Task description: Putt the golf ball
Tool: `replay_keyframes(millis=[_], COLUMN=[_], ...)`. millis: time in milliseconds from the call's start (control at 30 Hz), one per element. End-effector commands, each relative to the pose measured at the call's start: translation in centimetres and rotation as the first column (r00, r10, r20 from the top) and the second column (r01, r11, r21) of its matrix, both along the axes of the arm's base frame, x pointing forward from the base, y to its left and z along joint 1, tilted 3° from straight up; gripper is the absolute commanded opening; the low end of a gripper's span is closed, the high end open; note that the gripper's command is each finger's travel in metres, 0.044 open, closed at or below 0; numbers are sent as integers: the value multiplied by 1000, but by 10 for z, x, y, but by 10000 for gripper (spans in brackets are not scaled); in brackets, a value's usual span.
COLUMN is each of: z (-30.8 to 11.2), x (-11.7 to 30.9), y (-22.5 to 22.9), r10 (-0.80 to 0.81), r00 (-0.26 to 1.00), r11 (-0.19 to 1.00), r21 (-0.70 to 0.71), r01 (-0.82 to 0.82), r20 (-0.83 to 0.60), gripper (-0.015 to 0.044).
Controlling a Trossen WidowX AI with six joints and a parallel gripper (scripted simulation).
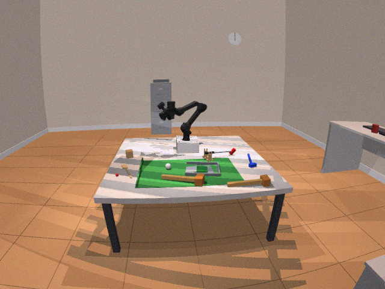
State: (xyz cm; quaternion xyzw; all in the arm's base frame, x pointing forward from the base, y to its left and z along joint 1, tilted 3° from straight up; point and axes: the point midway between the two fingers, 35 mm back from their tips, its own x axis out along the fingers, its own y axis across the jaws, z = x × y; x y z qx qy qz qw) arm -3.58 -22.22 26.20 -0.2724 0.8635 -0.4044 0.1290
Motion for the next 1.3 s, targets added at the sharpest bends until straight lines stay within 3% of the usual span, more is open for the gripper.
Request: replay_keyframes(millis=[0,333,633,933,1100,1267], z=[0,-7,-37,-83,-112,-140], x=[1,79,213,330,366,379], y=[-1,-33,-22,67,139,219], r10=[6,391,798,895,822,694], r00=[1000,918,566,114,-73,-183], r11=[1000,920,570,57,-217,-458], r21=[-1,-29,46,143,191,231], r01=[-6,-390,-820,-988,-957,-858], r20=[1,69,207,430,565,696], gripper=[426,440,440,440,440,440])
